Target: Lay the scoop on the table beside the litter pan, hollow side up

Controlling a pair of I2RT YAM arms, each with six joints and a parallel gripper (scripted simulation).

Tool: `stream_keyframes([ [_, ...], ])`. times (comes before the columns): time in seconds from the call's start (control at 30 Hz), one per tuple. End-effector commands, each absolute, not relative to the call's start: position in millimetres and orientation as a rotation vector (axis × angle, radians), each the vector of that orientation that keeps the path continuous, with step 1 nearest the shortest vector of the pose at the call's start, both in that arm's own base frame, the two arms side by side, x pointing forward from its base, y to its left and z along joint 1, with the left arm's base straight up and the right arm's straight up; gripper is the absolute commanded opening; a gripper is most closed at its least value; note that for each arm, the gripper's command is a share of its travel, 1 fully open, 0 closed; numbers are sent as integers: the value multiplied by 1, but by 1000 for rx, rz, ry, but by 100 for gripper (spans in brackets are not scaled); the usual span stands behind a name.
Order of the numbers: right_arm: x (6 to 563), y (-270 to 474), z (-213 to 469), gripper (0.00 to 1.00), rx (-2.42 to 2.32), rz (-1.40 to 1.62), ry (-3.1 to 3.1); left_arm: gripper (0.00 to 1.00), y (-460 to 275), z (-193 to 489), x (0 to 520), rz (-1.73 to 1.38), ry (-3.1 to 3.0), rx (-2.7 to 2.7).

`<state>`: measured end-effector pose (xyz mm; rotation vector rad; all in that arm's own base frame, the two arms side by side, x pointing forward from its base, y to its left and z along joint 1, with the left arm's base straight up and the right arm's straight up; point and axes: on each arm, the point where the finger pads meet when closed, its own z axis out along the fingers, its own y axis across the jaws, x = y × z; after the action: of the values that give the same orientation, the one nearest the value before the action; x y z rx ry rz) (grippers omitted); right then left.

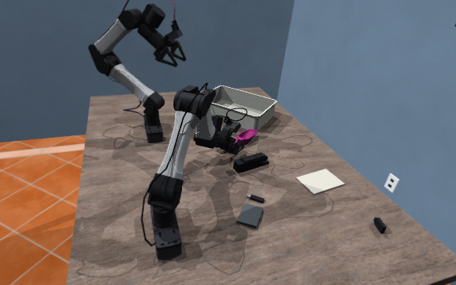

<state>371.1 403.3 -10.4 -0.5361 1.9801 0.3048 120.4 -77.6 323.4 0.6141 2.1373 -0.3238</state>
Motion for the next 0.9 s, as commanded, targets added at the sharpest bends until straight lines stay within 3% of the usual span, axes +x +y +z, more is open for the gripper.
stream_keyframes([
  [0.0,385,413,25,100,-549,313,1972,100,-78,325,123,-325,2132,608],
  [0.23,391,421,-2,100,-671,252,2093,100,-79,330,125,-325,2128,605],
  [0.87,405,433,28,100,-942,200,2342,100,-81,364,138,-312,2121,569],
])
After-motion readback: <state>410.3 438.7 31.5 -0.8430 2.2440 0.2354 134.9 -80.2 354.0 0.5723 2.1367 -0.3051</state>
